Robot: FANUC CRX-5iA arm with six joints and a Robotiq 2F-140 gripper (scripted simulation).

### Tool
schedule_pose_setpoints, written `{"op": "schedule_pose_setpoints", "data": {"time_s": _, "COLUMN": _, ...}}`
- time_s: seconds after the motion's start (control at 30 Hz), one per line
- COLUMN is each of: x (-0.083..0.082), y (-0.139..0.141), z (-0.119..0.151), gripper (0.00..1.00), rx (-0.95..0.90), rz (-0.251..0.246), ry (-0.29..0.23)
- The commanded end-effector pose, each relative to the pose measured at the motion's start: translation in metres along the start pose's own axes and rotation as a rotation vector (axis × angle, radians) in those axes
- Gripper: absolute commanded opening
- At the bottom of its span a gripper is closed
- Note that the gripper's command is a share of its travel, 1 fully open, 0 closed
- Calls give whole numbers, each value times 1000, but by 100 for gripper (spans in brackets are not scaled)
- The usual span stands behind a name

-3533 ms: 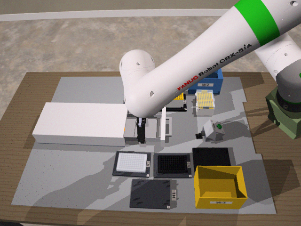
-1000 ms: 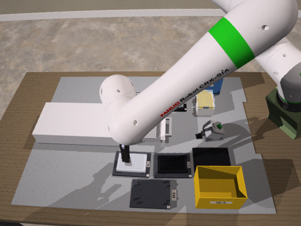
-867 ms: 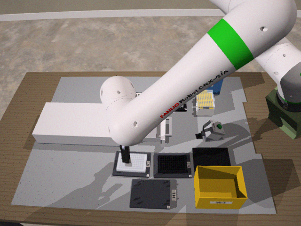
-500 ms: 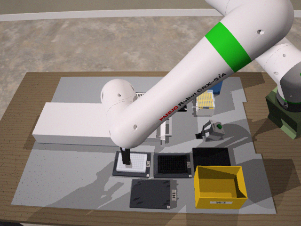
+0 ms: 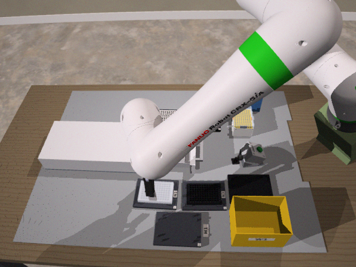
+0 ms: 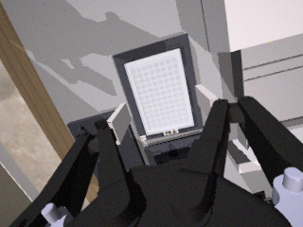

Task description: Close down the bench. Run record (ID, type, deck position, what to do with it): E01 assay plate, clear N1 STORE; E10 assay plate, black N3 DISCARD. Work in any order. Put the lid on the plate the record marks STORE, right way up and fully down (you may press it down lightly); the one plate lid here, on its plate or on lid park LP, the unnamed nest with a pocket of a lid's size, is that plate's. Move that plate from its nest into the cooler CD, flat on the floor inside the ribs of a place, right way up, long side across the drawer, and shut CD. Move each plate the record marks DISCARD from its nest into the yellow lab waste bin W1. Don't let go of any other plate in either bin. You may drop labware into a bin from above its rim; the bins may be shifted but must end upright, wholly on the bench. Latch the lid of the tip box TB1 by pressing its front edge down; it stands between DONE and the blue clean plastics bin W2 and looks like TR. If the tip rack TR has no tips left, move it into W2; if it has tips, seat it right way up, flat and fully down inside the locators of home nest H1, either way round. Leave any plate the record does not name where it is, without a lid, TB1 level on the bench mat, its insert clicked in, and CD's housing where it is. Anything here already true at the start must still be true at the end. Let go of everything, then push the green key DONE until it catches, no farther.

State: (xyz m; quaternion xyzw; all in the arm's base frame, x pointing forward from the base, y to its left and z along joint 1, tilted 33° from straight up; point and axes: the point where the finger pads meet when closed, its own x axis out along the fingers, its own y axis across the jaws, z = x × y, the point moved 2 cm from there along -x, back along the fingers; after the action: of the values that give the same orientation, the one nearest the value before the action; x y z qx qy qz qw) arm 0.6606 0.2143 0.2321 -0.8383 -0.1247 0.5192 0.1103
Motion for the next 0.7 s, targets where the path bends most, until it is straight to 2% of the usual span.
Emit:
{"op": "schedule_pose_setpoints", "data": {"time_s": 0.0, "x": 4, "y": 0, "z": 0, "gripper": 66, "rx": 0, "rz": 0, "ry": 0}}
{"op": "schedule_pose_setpoints", "data": {"time_s": 0.67, "x": 26, "y": 0, "z": 0, "gripper": 66, "rx": 0, "rz": 0, "ry": 0}}
